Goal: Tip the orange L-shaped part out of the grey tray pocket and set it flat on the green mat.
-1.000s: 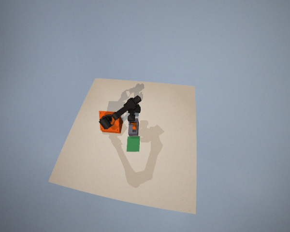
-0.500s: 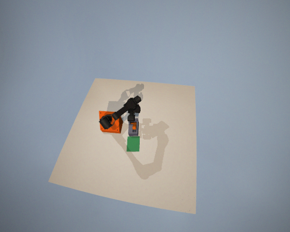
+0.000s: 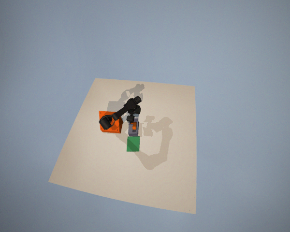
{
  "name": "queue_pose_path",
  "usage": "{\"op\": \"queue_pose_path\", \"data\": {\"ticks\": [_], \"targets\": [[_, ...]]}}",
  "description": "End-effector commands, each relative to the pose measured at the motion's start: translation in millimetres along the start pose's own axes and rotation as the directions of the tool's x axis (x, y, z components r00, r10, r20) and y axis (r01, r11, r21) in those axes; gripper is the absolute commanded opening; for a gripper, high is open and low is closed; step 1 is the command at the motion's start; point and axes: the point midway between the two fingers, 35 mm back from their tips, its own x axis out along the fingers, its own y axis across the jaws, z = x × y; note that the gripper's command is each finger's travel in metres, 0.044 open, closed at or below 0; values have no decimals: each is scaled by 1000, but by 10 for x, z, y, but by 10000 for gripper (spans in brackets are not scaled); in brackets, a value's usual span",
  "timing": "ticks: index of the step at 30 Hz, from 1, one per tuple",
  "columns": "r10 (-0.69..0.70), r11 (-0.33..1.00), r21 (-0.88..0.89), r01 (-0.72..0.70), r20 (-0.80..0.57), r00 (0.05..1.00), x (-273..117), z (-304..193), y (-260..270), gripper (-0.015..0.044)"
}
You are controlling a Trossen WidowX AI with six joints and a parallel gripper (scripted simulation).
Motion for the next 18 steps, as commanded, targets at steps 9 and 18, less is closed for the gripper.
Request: {"op": "queue_pose_path", "data": {"ticks": [9, 18], "targets": [[-9, 397, 918, 15, -12, 1000, 8, 145, -584, 280], [-13, 119, 993, 17, -15, 1000, 13, 160, -728, 280]]}}
